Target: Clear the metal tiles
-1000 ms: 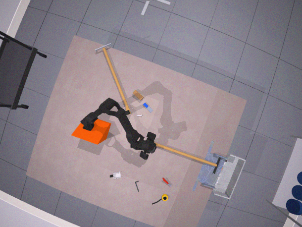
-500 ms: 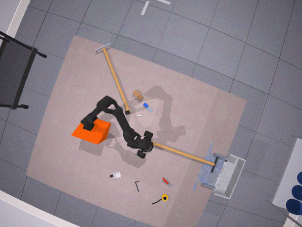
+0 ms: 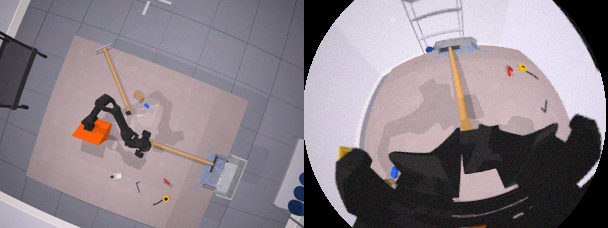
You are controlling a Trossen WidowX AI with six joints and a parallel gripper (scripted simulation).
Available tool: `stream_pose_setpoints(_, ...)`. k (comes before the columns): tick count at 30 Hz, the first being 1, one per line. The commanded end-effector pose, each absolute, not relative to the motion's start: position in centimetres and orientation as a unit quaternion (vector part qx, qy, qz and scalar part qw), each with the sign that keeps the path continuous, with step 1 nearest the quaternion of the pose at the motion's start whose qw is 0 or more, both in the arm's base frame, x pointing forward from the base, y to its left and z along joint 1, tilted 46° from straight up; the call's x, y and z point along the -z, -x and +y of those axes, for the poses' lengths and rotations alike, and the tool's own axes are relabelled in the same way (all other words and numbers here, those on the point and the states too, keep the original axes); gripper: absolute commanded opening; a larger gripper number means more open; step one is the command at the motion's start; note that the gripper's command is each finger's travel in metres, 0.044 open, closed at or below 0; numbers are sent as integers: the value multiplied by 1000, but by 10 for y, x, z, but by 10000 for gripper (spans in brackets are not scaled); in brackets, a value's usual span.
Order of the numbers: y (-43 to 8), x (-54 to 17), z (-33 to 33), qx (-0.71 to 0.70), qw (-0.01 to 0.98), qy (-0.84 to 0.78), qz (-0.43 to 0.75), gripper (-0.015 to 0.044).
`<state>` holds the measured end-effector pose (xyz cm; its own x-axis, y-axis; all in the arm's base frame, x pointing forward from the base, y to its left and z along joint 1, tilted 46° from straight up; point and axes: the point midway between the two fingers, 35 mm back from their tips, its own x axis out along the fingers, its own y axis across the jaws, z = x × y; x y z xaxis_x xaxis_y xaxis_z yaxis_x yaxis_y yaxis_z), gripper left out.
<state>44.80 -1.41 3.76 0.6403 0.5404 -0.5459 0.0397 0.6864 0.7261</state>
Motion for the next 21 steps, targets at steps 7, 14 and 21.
stream_pose_setpoints(7,-435,-45,-16,-153,834,-362,388,0)
stream_pose_setpoints(14,-424,-44,-14,-152,834,-363,388,0)
stream_pose_setpoints(21,-413,-44,-13,-152,834,-363,387,0)
